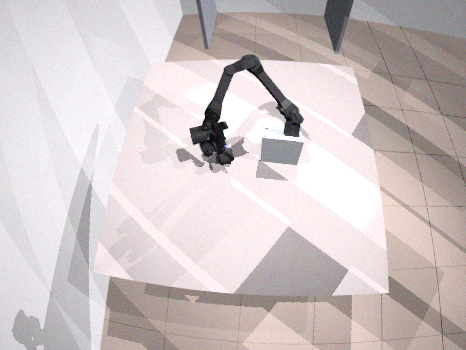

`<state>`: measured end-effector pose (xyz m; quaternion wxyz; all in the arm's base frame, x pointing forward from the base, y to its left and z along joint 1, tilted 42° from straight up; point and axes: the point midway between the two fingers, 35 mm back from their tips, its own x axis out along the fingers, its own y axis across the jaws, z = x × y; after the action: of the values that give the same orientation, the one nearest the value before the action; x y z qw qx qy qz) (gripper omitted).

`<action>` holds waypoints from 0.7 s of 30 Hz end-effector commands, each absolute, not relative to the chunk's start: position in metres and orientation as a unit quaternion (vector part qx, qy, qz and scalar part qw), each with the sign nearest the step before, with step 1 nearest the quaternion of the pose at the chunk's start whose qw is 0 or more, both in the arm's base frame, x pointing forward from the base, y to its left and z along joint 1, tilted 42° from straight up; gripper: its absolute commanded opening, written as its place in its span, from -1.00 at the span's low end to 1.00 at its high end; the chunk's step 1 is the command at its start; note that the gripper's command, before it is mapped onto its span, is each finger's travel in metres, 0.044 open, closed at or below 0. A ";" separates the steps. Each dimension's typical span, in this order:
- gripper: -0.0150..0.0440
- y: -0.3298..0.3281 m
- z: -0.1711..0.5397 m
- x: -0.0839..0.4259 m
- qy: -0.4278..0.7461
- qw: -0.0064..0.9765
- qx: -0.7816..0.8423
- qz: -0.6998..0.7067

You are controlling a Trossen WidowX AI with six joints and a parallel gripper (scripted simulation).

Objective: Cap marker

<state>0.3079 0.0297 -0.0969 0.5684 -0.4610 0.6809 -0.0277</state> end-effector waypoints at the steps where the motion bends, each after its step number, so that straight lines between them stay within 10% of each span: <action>1: 0.49 0.030 -0.099 0.307 0.684 0.568 -0.457 -0.024; 7: 1.00 0.030 -0.099 0.307 0.684 0.568 -0.457 -0.024; 21: 1.00 0.082 -0.042 0.303 0.684 0.569 -0.457 -0.020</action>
<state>0.3043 0.0801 -0.0472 0.5710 -0.4611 0.6790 -0.0183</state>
